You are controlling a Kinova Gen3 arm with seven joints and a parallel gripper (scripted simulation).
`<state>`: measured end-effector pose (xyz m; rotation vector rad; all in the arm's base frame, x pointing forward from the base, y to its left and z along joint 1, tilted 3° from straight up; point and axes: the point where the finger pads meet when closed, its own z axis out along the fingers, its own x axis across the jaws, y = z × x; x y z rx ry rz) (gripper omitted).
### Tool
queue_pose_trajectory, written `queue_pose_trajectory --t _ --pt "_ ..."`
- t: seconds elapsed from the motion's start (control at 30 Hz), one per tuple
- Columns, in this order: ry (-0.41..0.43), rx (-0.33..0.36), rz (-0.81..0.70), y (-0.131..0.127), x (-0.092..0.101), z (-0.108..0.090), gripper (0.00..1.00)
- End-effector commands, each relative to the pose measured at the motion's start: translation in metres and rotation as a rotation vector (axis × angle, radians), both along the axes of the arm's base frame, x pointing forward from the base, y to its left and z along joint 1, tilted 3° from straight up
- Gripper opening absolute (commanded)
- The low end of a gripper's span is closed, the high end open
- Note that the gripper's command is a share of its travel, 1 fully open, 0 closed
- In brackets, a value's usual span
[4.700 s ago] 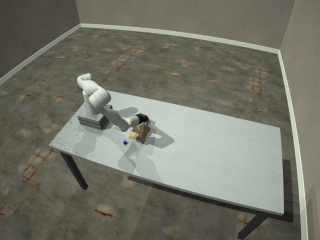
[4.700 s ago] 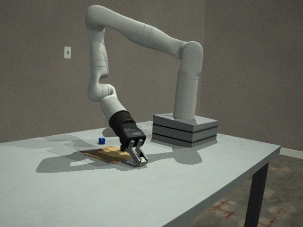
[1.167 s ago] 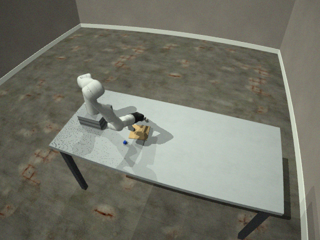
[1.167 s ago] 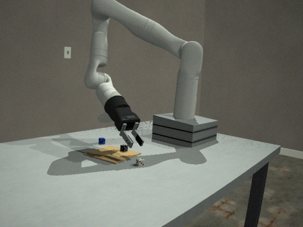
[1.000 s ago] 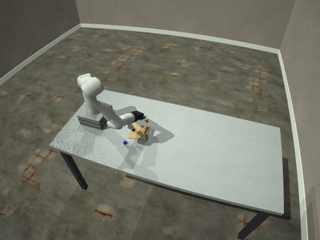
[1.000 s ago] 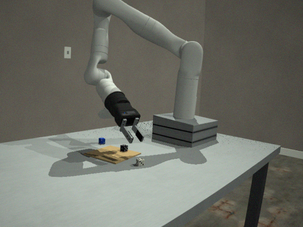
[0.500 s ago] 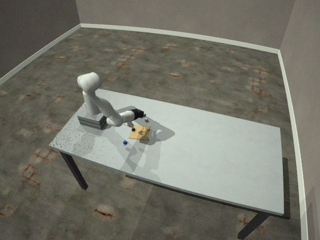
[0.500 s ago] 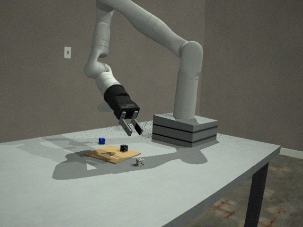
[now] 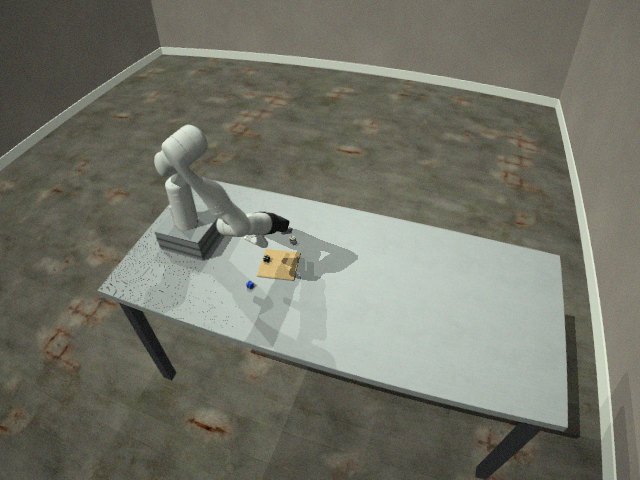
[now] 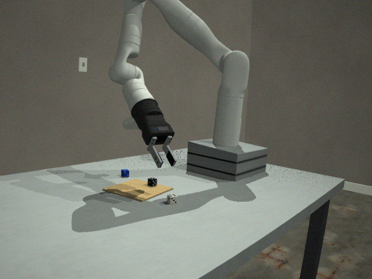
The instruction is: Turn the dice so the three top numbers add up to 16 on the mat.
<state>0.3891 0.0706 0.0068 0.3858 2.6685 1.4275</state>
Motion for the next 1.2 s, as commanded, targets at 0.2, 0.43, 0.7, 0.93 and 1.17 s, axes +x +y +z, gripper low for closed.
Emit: queue_pose_trajectory --t 0.2,0.43,0.7,0.93,1.17 --pt "0.039 -0.2 0.028 0.013 0.004 0.013 0.7" --pt "0.085 -0.378 0.034 0.022 0.007 0.021 0.7" --pt "0.119 -0.508 0.038 0.028 0.008 0.026 0.7" --pt "0.154 -0.642 0.041 0.034 0.01 0.031 0.7" --pt "0.181 -0.729 0.047 0.039 0.011 0.033 0.7"
